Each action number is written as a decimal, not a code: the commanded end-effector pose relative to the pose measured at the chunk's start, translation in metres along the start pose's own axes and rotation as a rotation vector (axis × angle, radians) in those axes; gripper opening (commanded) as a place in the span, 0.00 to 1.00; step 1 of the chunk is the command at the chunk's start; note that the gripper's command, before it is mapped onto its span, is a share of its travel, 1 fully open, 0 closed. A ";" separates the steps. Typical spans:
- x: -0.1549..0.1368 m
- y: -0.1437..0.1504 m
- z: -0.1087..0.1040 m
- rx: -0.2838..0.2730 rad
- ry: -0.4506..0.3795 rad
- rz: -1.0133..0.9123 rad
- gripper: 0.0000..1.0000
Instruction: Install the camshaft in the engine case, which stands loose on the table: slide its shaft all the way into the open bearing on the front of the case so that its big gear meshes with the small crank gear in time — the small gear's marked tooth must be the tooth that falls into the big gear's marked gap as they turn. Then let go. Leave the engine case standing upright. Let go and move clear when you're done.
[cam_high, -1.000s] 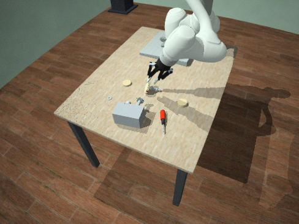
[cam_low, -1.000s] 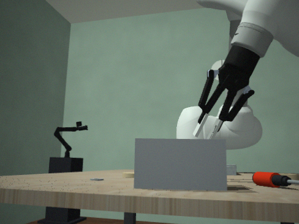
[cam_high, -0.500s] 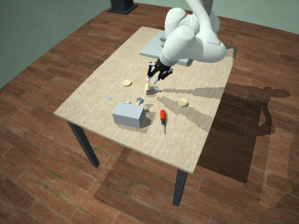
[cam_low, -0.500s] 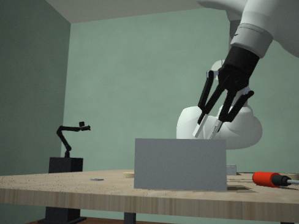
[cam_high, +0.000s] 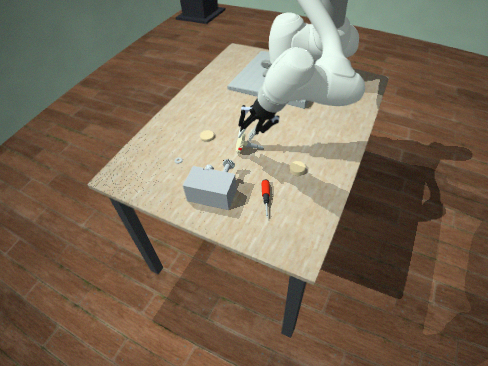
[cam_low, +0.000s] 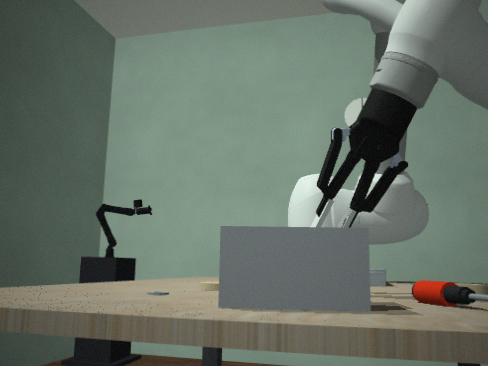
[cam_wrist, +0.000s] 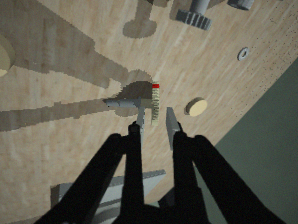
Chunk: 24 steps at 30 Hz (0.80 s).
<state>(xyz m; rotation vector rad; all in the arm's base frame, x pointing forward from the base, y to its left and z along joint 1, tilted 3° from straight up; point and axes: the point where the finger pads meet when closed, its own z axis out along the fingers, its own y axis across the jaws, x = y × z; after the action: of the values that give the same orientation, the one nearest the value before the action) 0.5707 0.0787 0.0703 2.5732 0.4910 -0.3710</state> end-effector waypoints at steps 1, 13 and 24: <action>0.000 0.000 0.007 0.000 0.000 0.000 0.21; 0.000 0.000 0.028 0.000 0.000 0.000 0.21; 0.000 0.000 0.035 0.000 0.000 0.000 0.21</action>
<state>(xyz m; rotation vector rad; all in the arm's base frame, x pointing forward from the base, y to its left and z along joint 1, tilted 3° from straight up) 0.5649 0.0607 0.0407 2.5732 0.4910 -0.3709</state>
